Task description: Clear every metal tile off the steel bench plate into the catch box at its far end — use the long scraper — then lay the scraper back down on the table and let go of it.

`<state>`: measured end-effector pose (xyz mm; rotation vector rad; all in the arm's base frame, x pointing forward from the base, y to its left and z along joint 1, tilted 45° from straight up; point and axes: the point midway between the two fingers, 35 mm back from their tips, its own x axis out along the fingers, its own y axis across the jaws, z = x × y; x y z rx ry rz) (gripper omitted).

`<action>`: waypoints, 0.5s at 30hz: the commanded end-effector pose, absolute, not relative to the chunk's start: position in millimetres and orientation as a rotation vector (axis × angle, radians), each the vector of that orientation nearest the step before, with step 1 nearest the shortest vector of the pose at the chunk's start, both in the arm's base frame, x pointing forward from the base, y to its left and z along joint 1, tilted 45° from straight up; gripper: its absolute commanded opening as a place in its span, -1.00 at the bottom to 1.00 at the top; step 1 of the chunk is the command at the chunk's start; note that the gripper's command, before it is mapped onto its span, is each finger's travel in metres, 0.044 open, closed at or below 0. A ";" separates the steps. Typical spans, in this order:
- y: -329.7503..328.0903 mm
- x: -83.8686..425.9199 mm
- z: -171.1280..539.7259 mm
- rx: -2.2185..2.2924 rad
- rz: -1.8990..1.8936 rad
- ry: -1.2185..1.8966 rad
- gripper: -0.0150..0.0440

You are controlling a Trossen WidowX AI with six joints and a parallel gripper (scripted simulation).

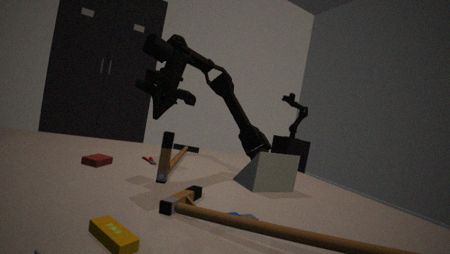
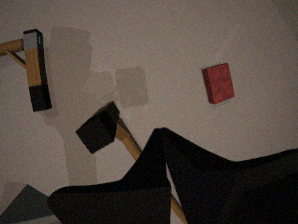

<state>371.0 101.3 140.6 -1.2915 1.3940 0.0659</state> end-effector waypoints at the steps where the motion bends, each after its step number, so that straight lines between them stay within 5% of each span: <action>1: 85.3 362.0 149.3 -1.321 0.080 1.420 -0.49; 15: 42.2 329.1 176.8 -1.382 0.132 1.480 -0.49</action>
